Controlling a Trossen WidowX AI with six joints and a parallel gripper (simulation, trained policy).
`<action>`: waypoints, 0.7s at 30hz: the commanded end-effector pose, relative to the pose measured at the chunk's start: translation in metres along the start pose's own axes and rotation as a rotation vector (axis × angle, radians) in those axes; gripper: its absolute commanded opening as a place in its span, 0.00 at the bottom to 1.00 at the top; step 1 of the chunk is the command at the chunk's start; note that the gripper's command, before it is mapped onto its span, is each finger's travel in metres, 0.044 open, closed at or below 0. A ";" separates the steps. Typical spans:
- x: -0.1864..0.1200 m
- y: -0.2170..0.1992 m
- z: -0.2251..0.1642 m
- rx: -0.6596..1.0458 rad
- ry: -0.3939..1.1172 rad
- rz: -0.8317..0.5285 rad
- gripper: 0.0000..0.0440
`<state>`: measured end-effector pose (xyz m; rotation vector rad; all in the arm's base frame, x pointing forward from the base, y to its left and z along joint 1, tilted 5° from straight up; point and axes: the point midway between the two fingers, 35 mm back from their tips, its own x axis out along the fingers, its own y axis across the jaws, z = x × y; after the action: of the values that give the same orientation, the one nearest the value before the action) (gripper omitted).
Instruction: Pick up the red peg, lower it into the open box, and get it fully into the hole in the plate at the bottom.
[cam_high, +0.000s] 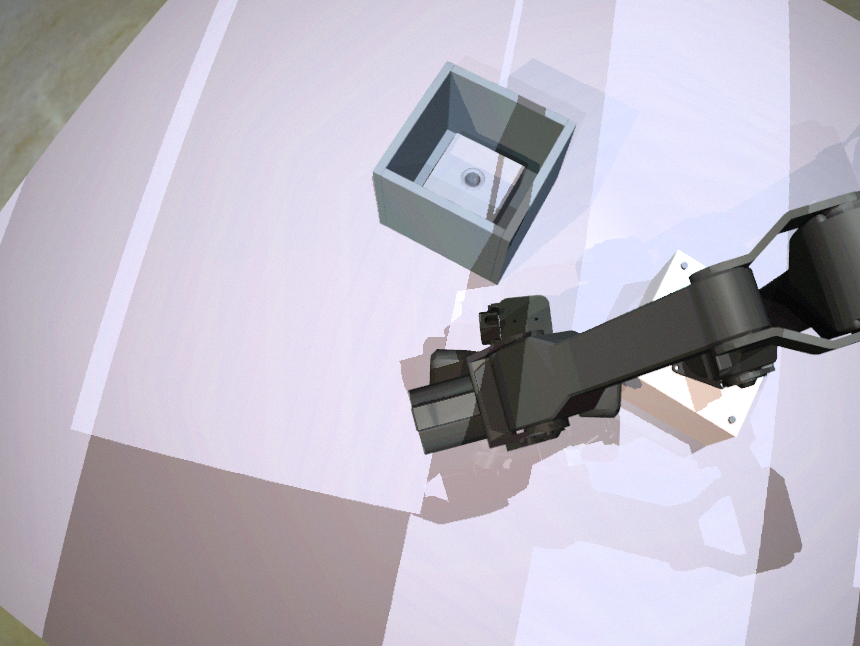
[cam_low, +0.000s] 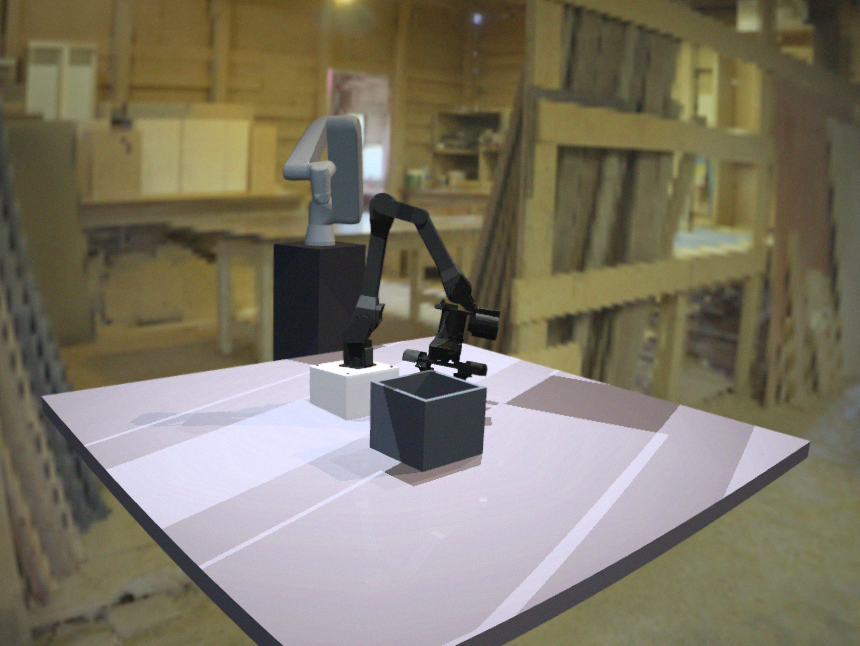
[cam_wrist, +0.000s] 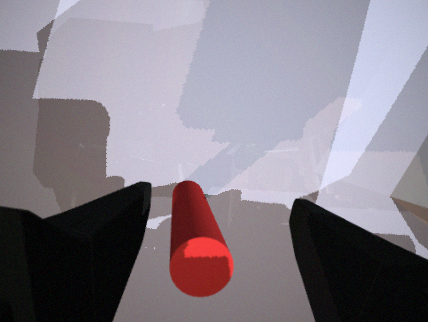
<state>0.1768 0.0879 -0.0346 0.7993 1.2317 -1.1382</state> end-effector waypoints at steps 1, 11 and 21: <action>0.007 0.002 -0.001 0.003 0.004 -0.002 0.40; 0.009 0.019 -0.006 -0.027 0.025 0.044 0.01; -0.014 0.038 0.004 0.008 0.031 0.118 0.00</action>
<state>0.2074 0.0974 -0.0323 0.8673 1.2078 -1.0542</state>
